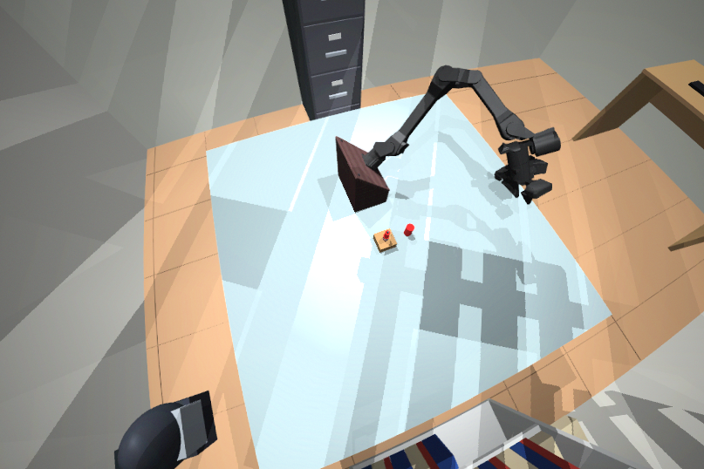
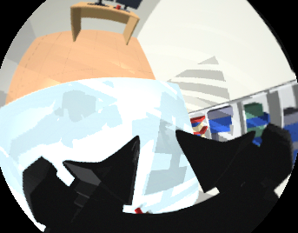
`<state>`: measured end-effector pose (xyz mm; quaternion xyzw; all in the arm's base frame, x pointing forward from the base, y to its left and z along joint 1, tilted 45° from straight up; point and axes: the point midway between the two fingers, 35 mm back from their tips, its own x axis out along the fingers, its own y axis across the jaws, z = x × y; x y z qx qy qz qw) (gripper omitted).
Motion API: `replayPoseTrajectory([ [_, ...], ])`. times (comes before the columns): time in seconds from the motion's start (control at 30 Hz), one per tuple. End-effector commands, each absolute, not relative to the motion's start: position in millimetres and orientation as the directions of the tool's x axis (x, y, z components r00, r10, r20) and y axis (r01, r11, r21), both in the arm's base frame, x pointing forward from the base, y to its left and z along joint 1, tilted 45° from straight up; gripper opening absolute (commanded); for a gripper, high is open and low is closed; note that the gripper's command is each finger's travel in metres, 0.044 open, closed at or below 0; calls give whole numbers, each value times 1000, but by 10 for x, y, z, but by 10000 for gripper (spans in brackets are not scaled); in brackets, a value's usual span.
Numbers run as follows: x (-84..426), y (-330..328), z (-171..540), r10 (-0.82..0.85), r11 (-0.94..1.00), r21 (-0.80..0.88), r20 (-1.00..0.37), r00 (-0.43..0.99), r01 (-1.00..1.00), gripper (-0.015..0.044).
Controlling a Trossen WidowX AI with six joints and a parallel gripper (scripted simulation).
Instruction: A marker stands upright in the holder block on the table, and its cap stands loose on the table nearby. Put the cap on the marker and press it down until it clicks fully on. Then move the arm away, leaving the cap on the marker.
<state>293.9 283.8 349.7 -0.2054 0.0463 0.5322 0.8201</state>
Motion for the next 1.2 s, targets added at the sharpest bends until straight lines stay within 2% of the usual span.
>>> replayPoseTrajectory([
  [0.0, 3211, 2569, 2891, 786, 415, -112, -455, 418, -903, 248],
  [0.17, 3390, 2143, 2196, 702, 526, 118, -619, 352, -842, 248],
  [0.33, 3382, 1620, 1524, 635, 657, 363, -740, 225, -661, 248],
  [0.47, 3239, 1228, 1098, 616, 733, 522, -781, 102, -436, 248],
  [0.6, 2921, 824, 729, 648, 757, 650, -760, -50, -69, 248],
  [0.67, 2756, 677, 619, 680, 733, 671, -725, -106, 111, 248],
  [0.73, 2698, 632, 589, 694, 719, 673, -710, -123, 175, 248],
  [0.97, 2672, 669, 629, 694, 719, 673, -710, -123, 175, 248],
  [1.17, 2629, 914, 383, 695, 718, 674, -709, -123, 175, 248],
])
